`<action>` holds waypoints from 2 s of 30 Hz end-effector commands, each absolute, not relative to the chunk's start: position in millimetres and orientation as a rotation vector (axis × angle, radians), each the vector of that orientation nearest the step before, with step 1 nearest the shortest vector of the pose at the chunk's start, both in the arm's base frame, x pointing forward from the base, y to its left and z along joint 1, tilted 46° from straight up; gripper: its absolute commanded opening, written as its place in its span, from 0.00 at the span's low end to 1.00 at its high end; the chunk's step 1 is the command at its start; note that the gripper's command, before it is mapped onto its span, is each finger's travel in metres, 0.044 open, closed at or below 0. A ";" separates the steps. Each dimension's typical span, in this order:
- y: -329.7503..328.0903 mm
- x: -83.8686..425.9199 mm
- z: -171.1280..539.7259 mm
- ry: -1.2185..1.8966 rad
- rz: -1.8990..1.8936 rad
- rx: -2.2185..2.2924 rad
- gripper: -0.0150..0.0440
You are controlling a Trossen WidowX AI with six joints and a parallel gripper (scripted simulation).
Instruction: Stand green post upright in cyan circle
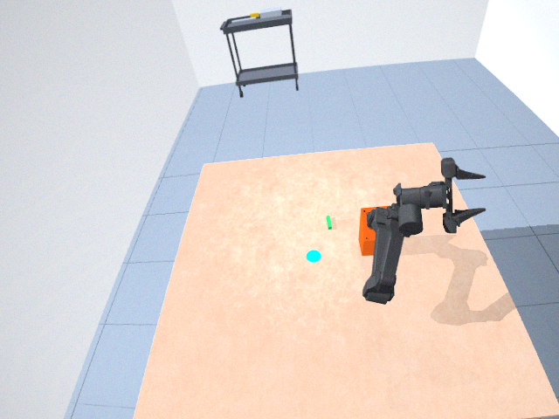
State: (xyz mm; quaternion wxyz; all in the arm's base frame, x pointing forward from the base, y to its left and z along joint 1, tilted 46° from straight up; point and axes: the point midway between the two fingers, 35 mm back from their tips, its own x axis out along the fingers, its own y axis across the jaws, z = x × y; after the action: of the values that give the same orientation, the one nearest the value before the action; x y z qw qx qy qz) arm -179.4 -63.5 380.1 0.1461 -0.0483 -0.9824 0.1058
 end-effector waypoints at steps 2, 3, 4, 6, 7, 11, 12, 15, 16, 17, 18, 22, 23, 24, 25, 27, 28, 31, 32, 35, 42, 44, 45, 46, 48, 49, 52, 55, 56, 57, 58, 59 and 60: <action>-71.9 -180.8 379.8 -2.839 0.238 -0.110 0.84; -82.5 -182.3 379.1 -2.849 0.155 -0.072 0.80; -95.4 -183.8 377.9 -2.857 0.054 -0.026 0.75; -121.4 -185.7 373.8 -2.857 -0.146 0.070 0.67; -134.4 -186.1 371.1 -2.849 -0.245 0.119 0.65; -186.0 -183.6 355.1 -2.770 -0.629 0.322 0.65; -198.6 -181.9 349.9 -2.738 -0.722 0.373 0.65; -235.1 -174.5 331.5 -2.615 -0.985 0.526 0.65; -246.8 -171.2 324.5 -2.565 -1.067 0.577 0.65; -258.1 -167.5 317.1 -2.512 -1.147 0.627 0.65; -269.0 -163.5 309.2 -2.454 -1.224 0.677 0.65; -308.6 -143.6 274.3 -2.189 -1.500 0.869 0.65; -317.3 -137.8 264.8 -2.115 -1.561 0.915 0.65; -325.5 -131.7 255.0 -2.038 -1.617 0.959 0.65; -333.1 -125.3 244.9 -1.959 -1.670 1.003 0.65; -346.8 -111.7 224.1 -1.794 -1.766 1.086 0.65; -352.7 -104.6 213.4 -1.708 -1.808 1.126 0.65; -366.8 -82.1 180.6 -1.443 -1.911 1.238 0.65; -370.3 -74.2 169.4 -1.352 -1.938 1.273 0.65; -376.8 -50.2 135.8 -1.075 -1.996 1.369 0.65; -371.4 6.4 61.6 -0.428 -2.007 1.537 0.65; -364.9 22.0 41.9 -0.248 -1.982 1.573 0.65; -360.8 29.6 32.3 -0.159 -1.964 1.590 0.65; -356.3 37.1 23.0 -0.072 -1.944 1.606 0.65; -345.8 51.5 5.2 0.099 -1.897 1.634 0.65; -339.9 58.4 -3.4 0.183 -1.869 1.647 0.65; -320.0 77.9 -27.1 0.424 -1.773 1.681 0.65; -297.1 95.3 -48.0 0.650 -1.659 1.710 0.65; -288.9 100.6 -54.2 0.722 -1.617 1.718 0.65; -280.5 105.7 -60.1 0.791 -1.574 1.726 0.65; -271.9 110.5 -65.7 0.859 -1.529 1.734 0.65; -263.2 115.0 -70.9 0.925 -1.483 1.742 0.65; -254.3 119.4 -75.7 0.989 -1.436 1.749 0.65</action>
State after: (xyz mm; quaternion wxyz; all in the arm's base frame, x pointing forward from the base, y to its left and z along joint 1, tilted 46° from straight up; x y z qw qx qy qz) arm 102.8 -282.1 -57.9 -0.3289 -0.6590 -0.2930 0.6098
